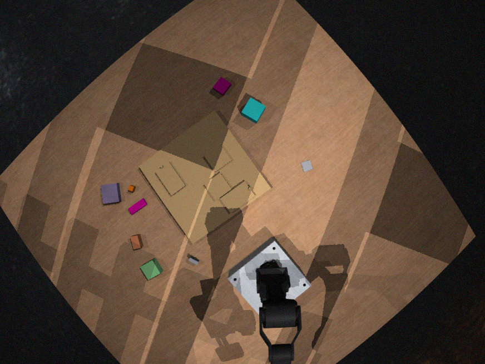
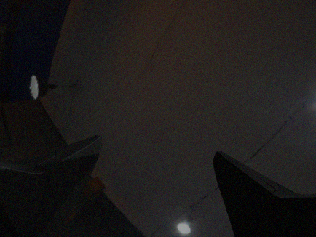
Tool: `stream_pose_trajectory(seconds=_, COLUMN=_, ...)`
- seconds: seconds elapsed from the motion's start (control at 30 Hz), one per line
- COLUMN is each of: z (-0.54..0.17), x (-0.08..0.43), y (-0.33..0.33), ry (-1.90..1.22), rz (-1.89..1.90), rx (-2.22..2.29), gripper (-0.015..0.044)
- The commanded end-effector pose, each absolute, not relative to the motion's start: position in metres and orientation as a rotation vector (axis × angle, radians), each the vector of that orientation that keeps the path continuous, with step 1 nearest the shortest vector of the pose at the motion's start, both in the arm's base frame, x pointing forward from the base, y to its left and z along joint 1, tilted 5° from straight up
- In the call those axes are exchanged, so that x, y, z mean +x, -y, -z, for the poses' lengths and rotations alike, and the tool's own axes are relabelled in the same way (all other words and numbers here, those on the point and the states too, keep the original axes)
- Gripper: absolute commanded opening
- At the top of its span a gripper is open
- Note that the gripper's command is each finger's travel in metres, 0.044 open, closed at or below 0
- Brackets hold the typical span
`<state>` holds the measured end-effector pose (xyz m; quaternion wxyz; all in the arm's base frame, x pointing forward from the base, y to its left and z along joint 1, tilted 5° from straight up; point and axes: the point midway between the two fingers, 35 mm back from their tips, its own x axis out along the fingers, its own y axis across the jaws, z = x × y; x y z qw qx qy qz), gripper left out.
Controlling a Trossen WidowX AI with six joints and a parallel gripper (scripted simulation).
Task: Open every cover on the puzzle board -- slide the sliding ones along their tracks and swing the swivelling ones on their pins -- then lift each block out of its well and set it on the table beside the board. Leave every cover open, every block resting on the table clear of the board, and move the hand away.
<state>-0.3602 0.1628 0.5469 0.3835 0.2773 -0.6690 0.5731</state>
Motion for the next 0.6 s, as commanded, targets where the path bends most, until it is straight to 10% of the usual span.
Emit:
stream_pose_trajectory(seconds=0.0, z=-0.547, x=-0.36, y=-0.163, ry=1.706, rz=-1.462, rx=0.705, gripper=0.0374)
stream_pose_trajectory(seconds=0.47, z=-0.534, x=-0.348, y=-0.217, ry=1.698, rz=-1.492, rx=0.539, gripper=0.0006)
stream_pose_trajectory(seconds=0.57, z=-0.531, x=-0.344, y=-0.23, ry=1.692, rz=-1.497, rx=0.497, gripper=0.0)
